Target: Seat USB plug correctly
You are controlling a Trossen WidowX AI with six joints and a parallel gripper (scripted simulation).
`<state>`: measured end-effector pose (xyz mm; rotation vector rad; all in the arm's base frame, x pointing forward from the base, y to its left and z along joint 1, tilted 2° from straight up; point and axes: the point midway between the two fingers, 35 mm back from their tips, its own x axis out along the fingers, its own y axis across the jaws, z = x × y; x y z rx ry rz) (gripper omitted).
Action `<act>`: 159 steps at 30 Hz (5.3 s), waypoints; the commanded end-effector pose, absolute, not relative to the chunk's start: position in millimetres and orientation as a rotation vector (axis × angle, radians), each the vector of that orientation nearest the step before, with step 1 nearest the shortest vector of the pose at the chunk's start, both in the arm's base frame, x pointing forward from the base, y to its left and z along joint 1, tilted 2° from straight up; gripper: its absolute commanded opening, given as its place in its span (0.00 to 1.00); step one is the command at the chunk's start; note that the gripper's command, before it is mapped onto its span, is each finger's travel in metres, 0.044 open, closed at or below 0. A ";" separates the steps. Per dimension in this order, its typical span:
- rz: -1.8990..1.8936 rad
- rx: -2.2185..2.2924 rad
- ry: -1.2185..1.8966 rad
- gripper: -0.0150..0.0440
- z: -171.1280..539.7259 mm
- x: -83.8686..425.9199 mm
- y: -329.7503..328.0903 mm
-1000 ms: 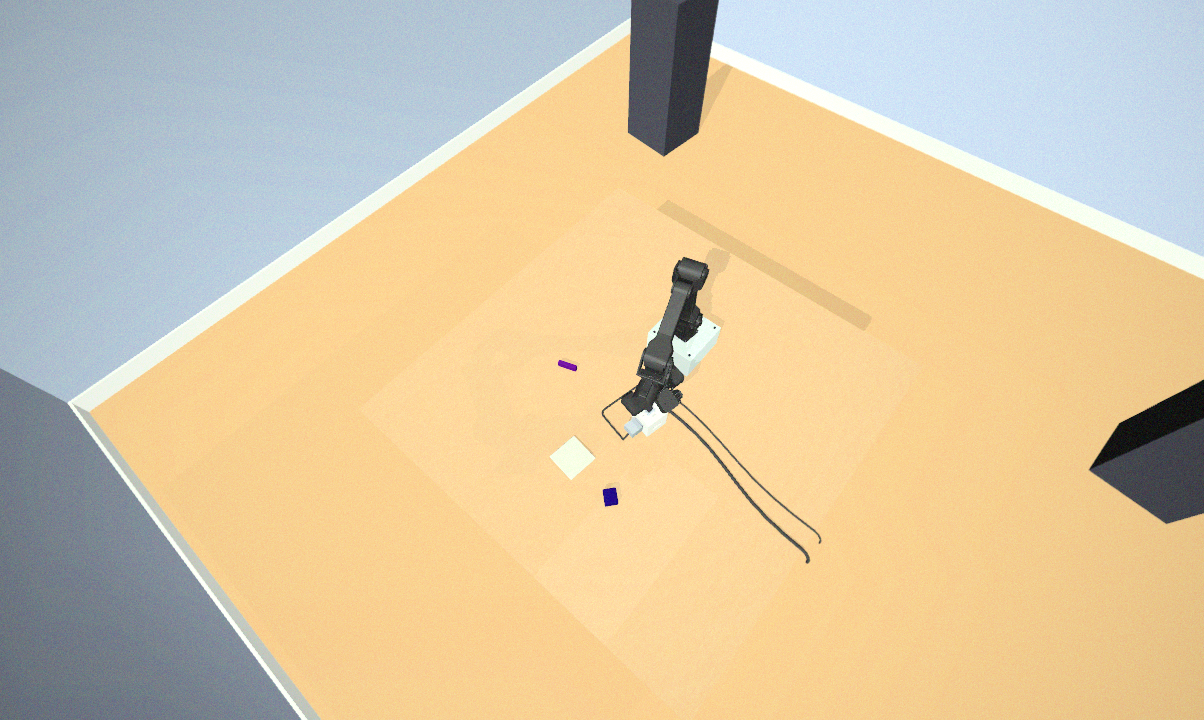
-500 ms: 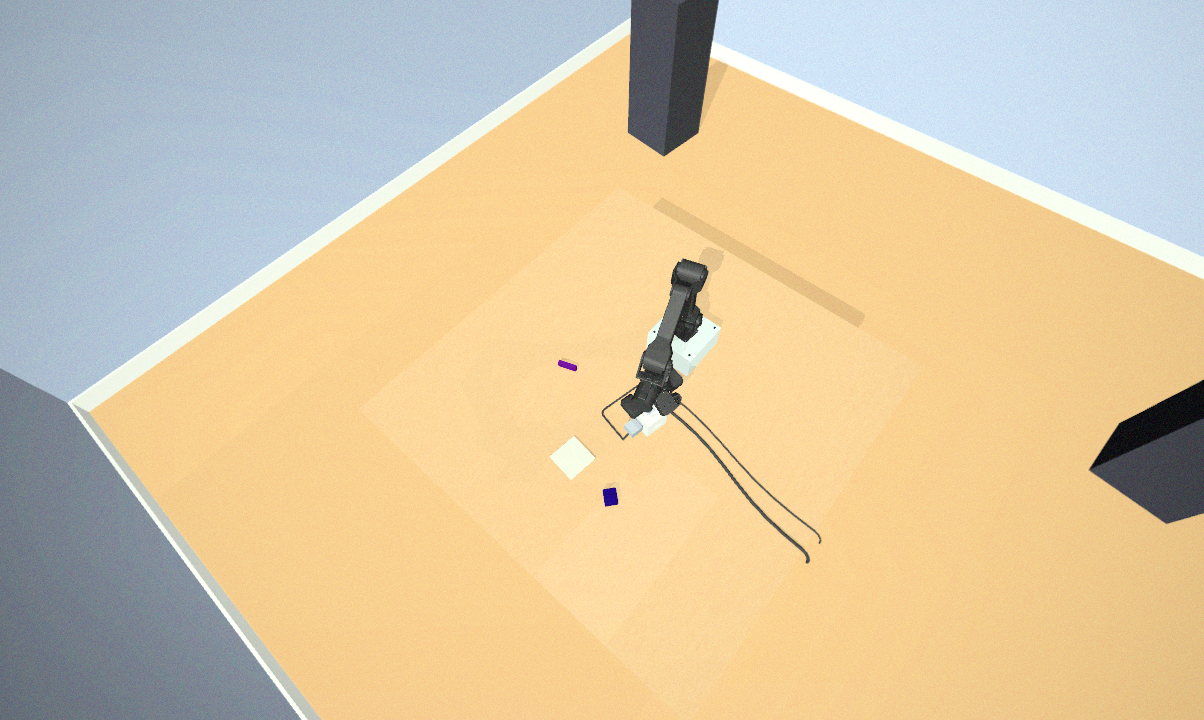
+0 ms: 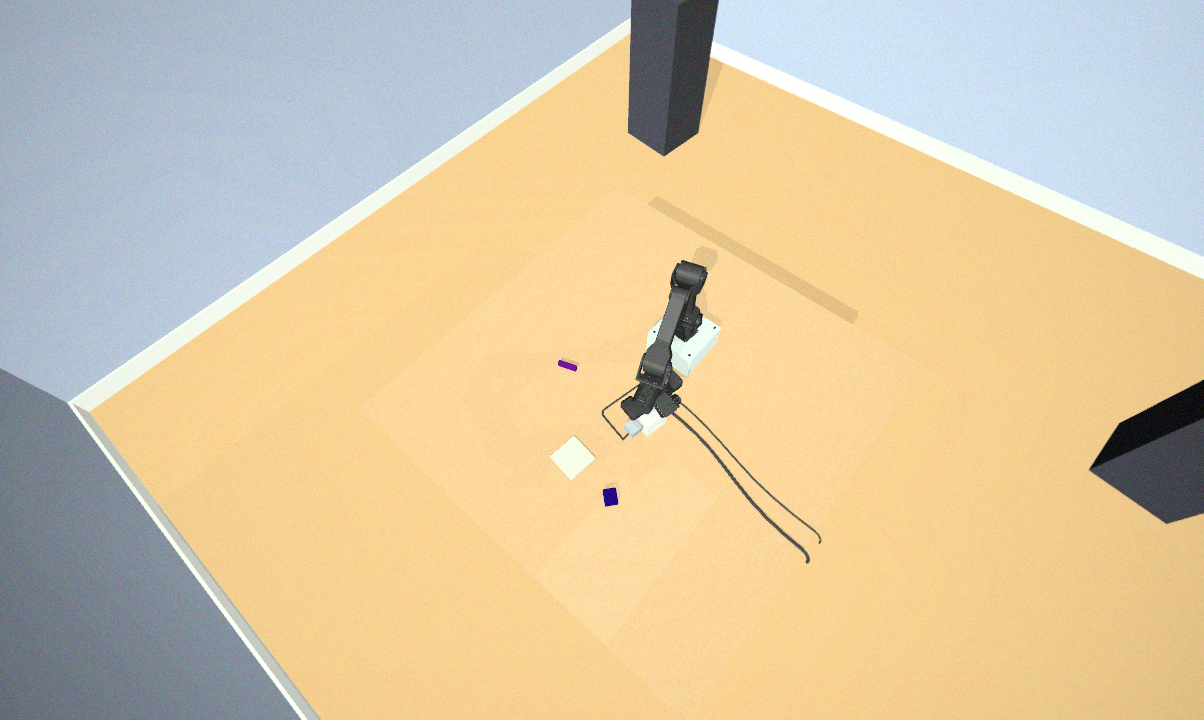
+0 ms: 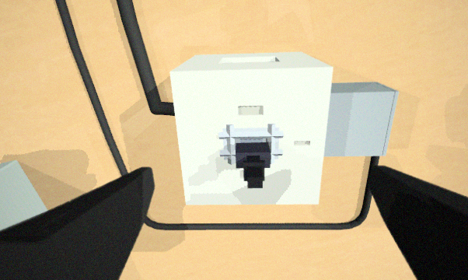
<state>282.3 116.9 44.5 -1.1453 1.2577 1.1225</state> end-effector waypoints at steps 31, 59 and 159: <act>1.123 -1.145 1.259 0.25 44.0 282.1 116.8; 1.124 -1.145 1.260 0.25 58.2 281.8 116.9; -0.224 0.202 1.561 0.25 71.1 279.6 116.3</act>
